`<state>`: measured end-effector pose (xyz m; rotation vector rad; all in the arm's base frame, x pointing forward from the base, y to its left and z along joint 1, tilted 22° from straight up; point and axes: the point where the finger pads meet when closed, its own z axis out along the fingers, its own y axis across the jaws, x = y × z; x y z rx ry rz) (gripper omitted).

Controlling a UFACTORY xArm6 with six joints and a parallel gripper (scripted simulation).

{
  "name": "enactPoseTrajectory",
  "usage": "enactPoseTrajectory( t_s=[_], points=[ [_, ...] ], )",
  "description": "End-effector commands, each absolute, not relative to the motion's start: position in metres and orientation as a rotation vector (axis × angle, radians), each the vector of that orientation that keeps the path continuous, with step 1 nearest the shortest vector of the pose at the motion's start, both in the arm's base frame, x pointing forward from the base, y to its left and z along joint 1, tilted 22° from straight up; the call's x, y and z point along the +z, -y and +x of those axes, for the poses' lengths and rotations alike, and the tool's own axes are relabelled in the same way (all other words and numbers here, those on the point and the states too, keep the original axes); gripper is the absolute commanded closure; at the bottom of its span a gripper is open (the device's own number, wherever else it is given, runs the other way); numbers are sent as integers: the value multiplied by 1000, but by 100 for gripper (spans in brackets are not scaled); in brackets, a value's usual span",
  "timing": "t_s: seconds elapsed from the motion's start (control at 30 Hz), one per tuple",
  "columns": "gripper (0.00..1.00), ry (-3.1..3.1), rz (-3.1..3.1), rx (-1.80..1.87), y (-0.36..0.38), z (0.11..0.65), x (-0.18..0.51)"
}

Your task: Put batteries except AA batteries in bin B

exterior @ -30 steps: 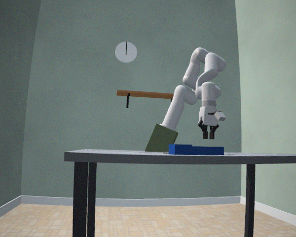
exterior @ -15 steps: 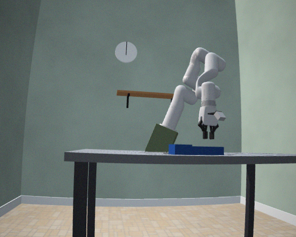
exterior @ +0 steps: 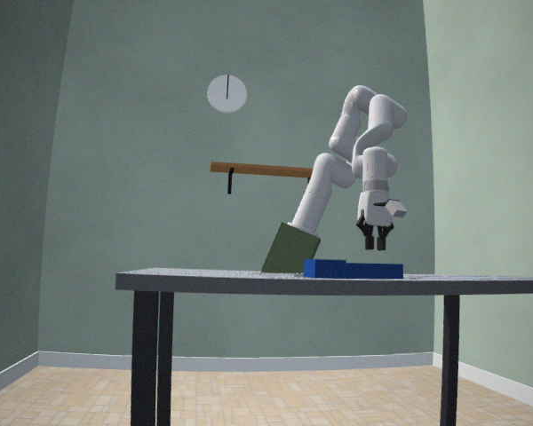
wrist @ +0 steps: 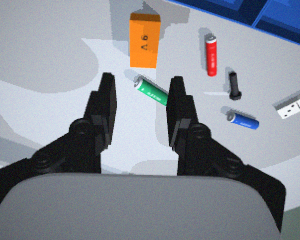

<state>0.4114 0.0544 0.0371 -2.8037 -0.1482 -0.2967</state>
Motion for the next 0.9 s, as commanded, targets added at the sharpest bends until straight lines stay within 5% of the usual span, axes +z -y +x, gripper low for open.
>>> enactPoseTrajectory(
  t_s=[0.0,0.87],
  points=[
    [58,148,-2804,-301,-54,413,38],
    [58,148,-2803,-301,-75,426,-22]
  ],
)
